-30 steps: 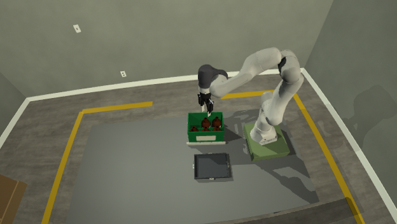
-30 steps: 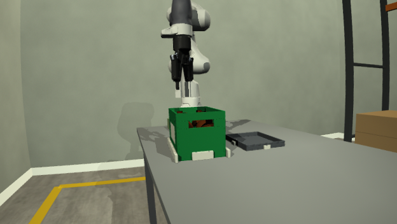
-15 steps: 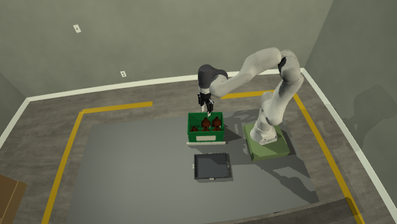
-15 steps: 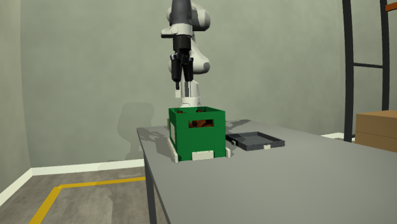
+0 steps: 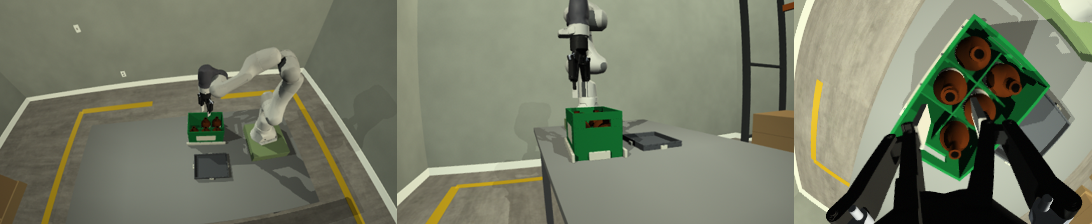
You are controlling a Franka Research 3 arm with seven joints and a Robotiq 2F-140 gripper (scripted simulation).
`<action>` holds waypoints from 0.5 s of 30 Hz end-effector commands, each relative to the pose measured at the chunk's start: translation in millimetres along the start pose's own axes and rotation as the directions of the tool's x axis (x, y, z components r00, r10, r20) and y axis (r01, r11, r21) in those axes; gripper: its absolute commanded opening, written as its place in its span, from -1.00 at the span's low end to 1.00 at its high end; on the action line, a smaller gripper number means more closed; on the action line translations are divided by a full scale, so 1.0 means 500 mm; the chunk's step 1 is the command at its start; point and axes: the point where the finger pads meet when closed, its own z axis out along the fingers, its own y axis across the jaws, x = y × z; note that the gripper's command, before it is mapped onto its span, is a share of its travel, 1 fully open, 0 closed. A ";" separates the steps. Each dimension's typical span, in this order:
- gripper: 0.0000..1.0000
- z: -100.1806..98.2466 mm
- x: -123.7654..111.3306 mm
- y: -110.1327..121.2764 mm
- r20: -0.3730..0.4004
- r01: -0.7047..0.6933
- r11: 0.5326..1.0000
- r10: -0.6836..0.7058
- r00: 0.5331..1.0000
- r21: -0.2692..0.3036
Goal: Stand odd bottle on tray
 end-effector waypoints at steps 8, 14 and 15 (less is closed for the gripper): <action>-0.12 0.014 -0.001 -0.001 0.002 0.003 1.000 -0.003 1.000 0.000; -0.12 0.027 -0.001 -0.001 0.002 0.003 1.000 -0.003 1.000 0.000; -0.12 0.027 -0.001 -0.001 0.002 0.003 1.000 -0.003 1.000 0.000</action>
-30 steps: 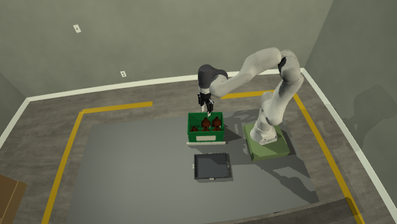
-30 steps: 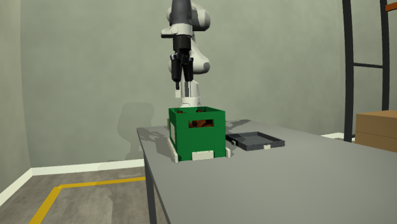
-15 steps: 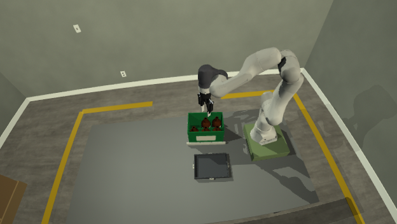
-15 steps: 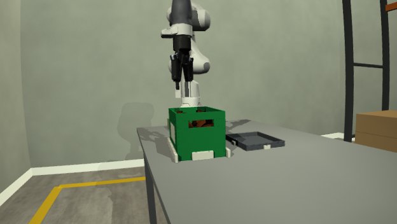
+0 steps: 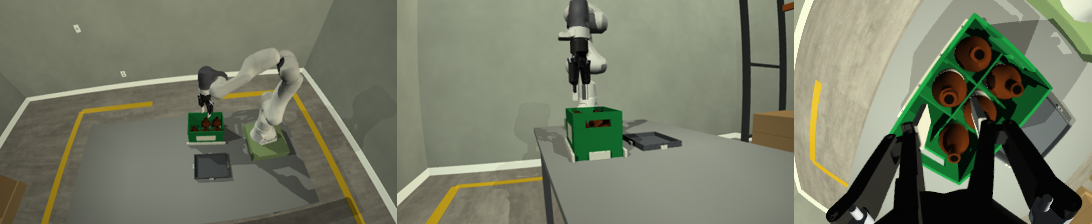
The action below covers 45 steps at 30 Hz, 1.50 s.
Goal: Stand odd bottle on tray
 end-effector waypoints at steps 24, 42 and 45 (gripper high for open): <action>-0.12 0.055 -0.002 -0.004 0.005 0.002 1.000 -0.002 1.000 0.003; -0.12 0.064 -0.002 -0.004 0.005 0.002 1.000 -0.002 1.000 0.003; -0.12 0.064 -0.002 -0.004 0.005 0.002 1.000 -0.002 1.000 0.003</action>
